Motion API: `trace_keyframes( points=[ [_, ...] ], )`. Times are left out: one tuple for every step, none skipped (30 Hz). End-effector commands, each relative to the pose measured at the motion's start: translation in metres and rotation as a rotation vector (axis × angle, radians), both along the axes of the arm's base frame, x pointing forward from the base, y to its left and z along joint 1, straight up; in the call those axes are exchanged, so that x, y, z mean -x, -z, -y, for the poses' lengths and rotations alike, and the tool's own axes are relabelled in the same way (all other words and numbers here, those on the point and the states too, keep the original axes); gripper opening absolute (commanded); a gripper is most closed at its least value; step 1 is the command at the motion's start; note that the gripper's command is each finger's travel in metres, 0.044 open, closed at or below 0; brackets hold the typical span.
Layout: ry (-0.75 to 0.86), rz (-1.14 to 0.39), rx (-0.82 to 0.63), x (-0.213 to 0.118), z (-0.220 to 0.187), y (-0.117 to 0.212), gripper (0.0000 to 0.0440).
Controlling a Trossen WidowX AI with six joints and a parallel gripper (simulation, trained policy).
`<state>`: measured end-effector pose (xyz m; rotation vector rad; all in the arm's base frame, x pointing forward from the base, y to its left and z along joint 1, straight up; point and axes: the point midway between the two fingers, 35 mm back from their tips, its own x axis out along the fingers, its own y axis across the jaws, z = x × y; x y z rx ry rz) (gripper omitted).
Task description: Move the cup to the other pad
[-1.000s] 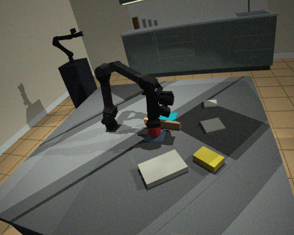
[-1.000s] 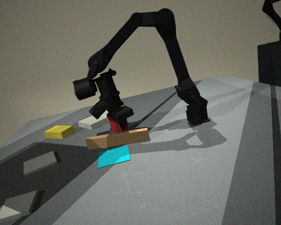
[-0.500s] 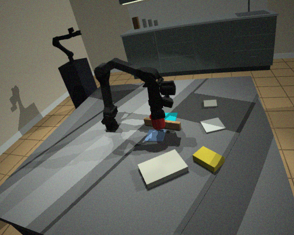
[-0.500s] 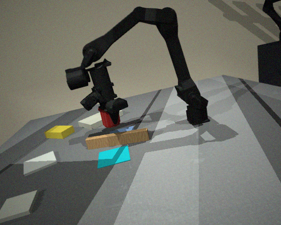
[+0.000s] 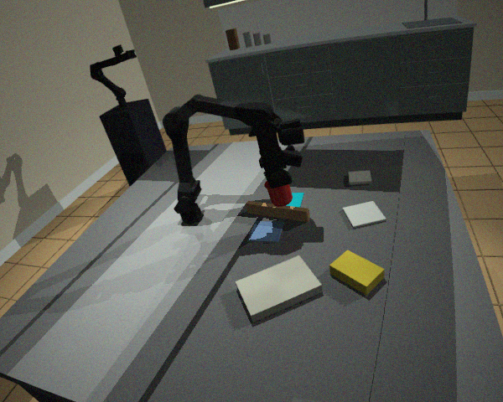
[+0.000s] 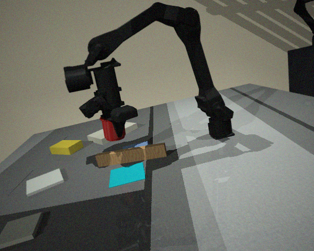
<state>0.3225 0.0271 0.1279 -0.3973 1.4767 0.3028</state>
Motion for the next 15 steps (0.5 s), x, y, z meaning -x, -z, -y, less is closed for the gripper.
trace_keyframes(
  points=[
    [-0.013, 0.03, -0.013, -0.006, -0.015, -0.006, 0.0],
    [-0.018, 0.036, -0.015, -0.007, -0.019, -0.006, 0.0],
    [-0.022, 0.041, -0.017, -0.008, -0.022, -0.007, 0.0],
    [-0.027, 0.047, -0.018, -0.009, -0.026, -0.007, 0.0],
    [-0.031, 0.052, -0.02, -0.01, -0.03, -0.007, 0.0],
    [-0.036, 0.057, -0.022, -0.011, -0.034, -0.008, 0.0],
    [-0.041, 0.062, -0.023, -0.012, -0.038, -0.008, 0.0],
    [-0.045, 0.066, -0.025, -0.012, -0.041, -0.008, 0.0],
    [-0.05, 0.071, -0.027, -0.013, -0.045, -0.007, 0.0],
    [-0.055, 0.075, -0.029, -0.014, -0.049, -0.007, 0.0],
    [-0.059, 0.079, -0.031, -0.014, -0.053, -0.007, 0.0],
    [-0.064, 0.083, -0.033, -0.014, -0.057, -0.006, 0.0],
    [-0.068, 0.087, -0.035, -0.015, -0.061, -0.006, 0.0],
    [-0.073, 0.09, -0.037, -0.015, -0.065, -0.005, 0.0],
    [-0.077, 0.093, -0.039, -0.015, -0.07, -0.004, 0.0]
  ],
)
